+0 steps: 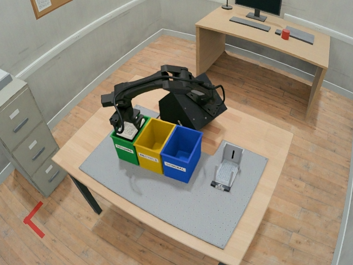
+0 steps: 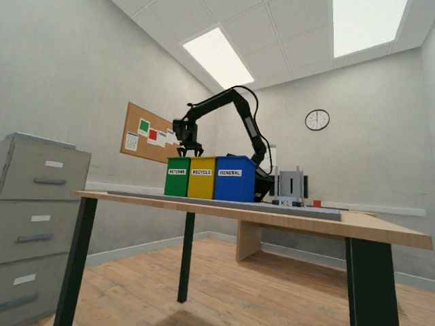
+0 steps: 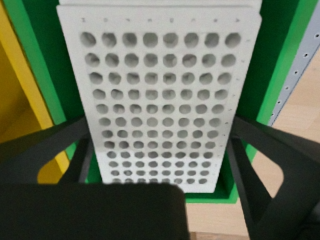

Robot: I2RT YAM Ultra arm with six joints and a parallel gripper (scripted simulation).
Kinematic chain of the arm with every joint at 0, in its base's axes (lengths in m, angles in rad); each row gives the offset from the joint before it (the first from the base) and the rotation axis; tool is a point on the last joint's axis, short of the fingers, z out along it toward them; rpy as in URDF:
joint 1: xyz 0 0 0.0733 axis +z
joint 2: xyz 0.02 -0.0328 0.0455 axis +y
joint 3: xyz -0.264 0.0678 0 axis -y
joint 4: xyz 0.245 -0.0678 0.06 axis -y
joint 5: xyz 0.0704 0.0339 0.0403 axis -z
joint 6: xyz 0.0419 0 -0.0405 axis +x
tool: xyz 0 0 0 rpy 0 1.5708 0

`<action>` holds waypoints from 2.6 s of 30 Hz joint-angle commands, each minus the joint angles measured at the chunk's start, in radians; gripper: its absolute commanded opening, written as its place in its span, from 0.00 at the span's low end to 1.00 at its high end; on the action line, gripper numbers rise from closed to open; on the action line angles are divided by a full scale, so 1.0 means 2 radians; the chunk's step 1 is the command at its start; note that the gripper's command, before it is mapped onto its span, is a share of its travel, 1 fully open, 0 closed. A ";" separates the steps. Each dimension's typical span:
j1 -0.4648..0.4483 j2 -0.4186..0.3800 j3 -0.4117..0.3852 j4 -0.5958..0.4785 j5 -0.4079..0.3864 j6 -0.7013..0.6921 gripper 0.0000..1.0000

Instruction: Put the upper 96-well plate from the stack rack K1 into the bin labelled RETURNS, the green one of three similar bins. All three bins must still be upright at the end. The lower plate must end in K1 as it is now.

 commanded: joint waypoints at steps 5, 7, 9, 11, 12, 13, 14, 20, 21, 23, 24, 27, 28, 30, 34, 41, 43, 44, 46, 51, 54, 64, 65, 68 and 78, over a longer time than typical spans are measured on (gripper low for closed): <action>-0.008 -0.016 -0.010 0.016 -0.008 0.007 0.00; -0.007 -0.013 -0.010 0.017 -0.008 0.007 0.00; -0.006 -0.012 -0.011 0.019 -0.009 0.007 0.00; -0.003 -0.010 -0.013 0.021 -0.009 0.008 0.00; -0.002 -0.010 -0.014 0.023 -0.009 0.009 0.00; -0.002 -0.009 -0.016 0.024 -0.009 0.009 0.00; -0.002 -0.008 -0.017 0.025 -0.009 0.010 0.00; 0.000 -0.005 -0.019 0.033 -0.010 0.013 0.00; 0.002 -0.006 -0.021 0.034 -0.010 0.013 0.00; 0.002 -0.002 -0.023 0.037 -0.011 0.014 0.00; 0.002 -0.002 -0.023 0.037 -0.011 0.014 0.00; 0.000 0.001 -0.025 0.040 -0.011 0.015 0.00; 0.000 0.002 -0.026 0.041 -0.011 0.015 0.00; 0.001 0.004 -0.028 0.044 -0.011 0.016 0.00; 0.005 -0.005 -0.021 0.048 -0.012 0.017 0.00; 0.002 -0.005 -0.014 0.043 -0.012 0.017 0.00; 0.002 -0.005 -0.013 0.043 -0.012 0.016 0.00; 0.002 -0.004 -0.013 0.043 -0.012 0.016 0.00; 0.002 -0.003 -0.011 0.042 -0.012 0.016 0.00; 0.002 -0.001 -0.008 0.042 -0.012 0.016 0.00; 0.002 0.000 -0.008 0.041 -0.012 0.016 0.00; 0.002 0.003 -0.007 0.039 -0.012 0.015 0.00; 0.002 0.002 -0.007 0.039 -0.012 0.015 0.00; 0.002 0.000 -0.007 0.038 -0.012 0.015 0.00; 0.002 0.005 -0.005 0.037 -0.012 0.015 0.00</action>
